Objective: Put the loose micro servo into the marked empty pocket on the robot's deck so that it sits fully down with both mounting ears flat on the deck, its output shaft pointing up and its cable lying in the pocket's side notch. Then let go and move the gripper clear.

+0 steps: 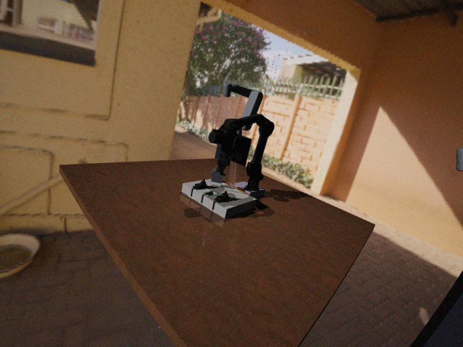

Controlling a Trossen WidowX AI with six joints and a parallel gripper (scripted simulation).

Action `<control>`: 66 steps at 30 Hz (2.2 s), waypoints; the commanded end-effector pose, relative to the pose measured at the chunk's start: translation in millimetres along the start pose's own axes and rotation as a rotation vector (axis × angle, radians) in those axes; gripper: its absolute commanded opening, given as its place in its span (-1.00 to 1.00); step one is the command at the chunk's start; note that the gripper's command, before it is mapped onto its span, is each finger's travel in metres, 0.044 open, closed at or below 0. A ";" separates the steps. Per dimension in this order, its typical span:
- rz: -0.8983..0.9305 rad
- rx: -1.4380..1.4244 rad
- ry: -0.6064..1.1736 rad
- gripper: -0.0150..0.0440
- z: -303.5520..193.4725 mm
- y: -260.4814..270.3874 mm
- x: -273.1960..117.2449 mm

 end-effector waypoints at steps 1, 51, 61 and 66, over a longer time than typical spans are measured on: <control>0.002 -0.002 0.002 -0.49 -2.5 -4.0 -0.5; 0.000 1.149 -0.002 -0.49 32.6 -29.7 -0.4; 0.000 1.494 -0.002 -0.49 32.6 -29.6 -0.4; 0.000 1.666 -0.002 -0.49 32.6 -29.6 -0.5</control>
Point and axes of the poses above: the point midway between the two fingers, 35 mm back from their tips, its own x axis out along the fingers, its own y axis across the jaws, z = x × y, the point moved 8 cm from there along -x, back along the fingers, and after that the axes turned 2 degrees about x, right-handed, at the moved point
